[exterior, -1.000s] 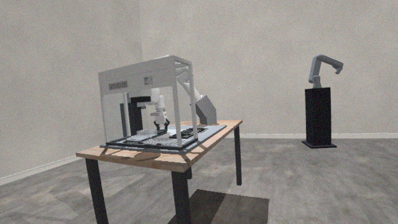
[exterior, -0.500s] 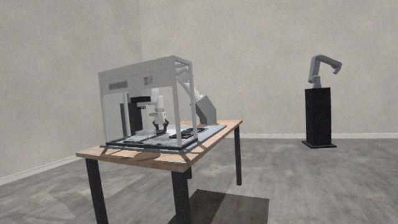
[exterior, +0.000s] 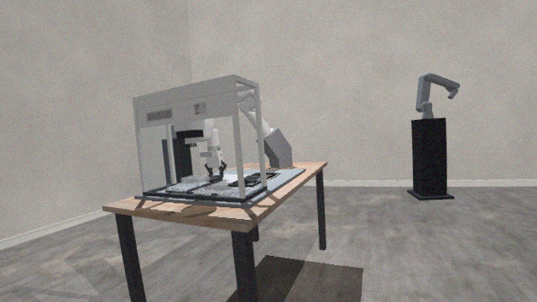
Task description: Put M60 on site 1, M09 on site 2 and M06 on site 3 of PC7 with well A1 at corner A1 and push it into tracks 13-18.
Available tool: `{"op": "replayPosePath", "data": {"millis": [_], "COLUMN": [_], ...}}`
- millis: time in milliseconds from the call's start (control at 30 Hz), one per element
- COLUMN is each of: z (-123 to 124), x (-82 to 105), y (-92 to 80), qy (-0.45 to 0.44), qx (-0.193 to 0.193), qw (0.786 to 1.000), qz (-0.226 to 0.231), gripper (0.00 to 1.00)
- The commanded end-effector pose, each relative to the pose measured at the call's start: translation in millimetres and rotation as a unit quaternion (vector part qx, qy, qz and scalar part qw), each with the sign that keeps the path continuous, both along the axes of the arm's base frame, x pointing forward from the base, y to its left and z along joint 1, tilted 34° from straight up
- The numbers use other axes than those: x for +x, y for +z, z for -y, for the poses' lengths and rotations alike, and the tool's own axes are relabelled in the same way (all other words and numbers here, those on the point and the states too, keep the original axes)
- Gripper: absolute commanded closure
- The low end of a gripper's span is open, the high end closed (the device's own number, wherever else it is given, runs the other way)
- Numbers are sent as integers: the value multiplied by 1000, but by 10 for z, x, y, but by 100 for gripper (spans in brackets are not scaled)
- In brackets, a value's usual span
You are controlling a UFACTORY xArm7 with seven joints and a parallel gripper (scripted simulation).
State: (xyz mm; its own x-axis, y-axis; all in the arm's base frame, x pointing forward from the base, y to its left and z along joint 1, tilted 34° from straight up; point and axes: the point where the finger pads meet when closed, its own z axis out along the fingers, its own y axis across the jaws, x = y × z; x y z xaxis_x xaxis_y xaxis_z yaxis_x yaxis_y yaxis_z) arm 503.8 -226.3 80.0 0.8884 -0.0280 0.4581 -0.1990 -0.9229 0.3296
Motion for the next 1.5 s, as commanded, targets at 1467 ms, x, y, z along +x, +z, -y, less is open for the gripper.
{"op": "replayPosePath", "data": {"millis": [1467], "z": [4], "x": [203], "y": [114], "qy": [0], "qx": [0], "qw": [1000], "qz": [1], "gripper": [18]}}
